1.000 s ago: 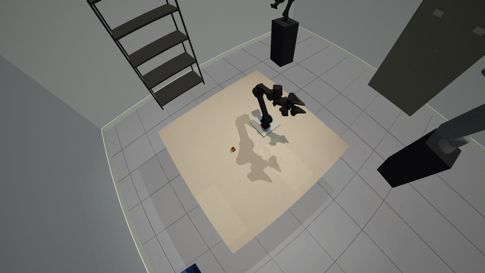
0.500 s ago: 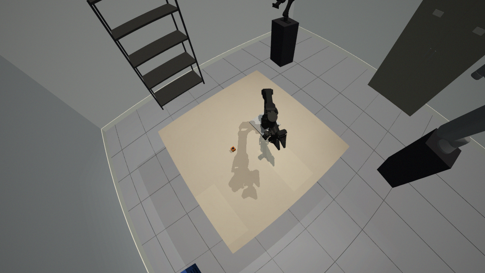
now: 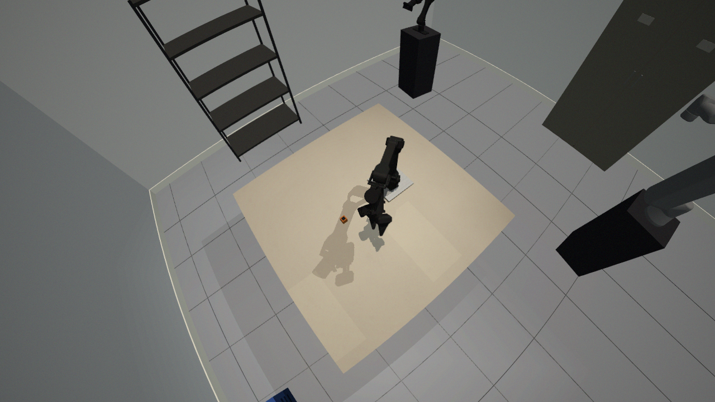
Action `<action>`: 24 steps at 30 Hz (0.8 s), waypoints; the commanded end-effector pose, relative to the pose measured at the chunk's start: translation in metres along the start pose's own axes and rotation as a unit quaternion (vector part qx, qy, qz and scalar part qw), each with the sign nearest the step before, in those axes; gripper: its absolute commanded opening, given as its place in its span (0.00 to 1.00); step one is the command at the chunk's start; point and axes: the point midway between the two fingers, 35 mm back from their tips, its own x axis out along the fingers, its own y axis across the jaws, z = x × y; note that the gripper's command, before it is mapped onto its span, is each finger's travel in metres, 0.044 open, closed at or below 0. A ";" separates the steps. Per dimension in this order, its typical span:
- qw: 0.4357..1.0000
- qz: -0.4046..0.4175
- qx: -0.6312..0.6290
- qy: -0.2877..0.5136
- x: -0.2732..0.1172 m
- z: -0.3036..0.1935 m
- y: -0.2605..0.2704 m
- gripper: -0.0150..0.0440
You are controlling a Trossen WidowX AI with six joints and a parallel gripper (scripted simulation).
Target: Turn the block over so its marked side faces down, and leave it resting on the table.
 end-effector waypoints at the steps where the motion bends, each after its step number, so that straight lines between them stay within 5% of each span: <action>1: 0.996 -0.091 -0.023 -0.010 0.012 0.036 -0.052 1.00; 8: 0.965 -0.248 -0.076 0.042 0.010 0.080 -0.158 1.00; 16: 0.906 -0.351 -0.139 0.190 -0.013 0.096 -0.260 1.00; 24: 0.900 -0.356 -0.143 0.206 -0.013 0.097 -0.270 1.00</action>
